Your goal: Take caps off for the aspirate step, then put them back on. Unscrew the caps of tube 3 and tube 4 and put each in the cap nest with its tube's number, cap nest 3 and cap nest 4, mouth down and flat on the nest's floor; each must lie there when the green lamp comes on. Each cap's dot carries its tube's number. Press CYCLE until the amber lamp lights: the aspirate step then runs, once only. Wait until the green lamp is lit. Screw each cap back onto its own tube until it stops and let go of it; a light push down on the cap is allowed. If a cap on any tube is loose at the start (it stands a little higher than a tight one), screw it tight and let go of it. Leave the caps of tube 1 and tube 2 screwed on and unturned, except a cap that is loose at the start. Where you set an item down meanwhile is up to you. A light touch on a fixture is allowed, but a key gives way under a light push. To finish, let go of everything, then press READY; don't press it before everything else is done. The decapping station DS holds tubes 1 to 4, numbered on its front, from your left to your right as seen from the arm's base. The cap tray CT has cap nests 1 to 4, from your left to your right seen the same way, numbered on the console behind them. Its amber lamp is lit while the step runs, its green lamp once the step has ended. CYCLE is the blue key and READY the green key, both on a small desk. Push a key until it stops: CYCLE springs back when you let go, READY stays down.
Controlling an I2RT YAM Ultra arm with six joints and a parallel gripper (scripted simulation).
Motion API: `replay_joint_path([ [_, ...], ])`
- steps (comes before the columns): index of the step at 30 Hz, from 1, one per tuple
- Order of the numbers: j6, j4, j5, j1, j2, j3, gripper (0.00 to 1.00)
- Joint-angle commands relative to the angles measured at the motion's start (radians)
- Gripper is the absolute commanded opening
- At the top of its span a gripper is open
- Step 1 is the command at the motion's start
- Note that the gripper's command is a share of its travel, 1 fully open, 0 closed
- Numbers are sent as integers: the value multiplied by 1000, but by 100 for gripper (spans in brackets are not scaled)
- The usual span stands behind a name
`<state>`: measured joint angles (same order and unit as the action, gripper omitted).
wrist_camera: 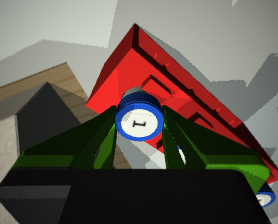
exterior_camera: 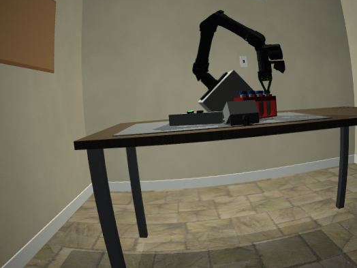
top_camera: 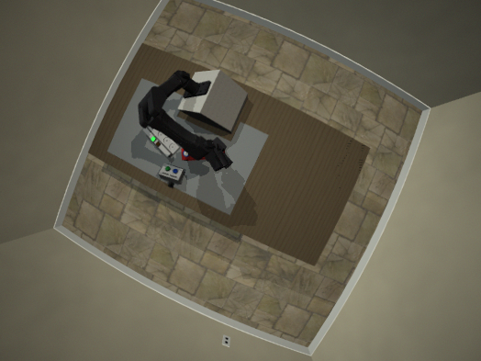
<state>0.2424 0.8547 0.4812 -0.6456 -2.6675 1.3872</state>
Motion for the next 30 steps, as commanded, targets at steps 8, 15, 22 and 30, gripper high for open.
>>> replay_joint_path([
  [8, -77, -2, 1, -4, 7, 3, 0],
  [15, -217, -2, 1, -4, 7, 2, 0],
  [22, -337, -2, 1, -4, 7, 2, 0],
  [30, -477, -2, 1, -4, 7, 2, 0],
])
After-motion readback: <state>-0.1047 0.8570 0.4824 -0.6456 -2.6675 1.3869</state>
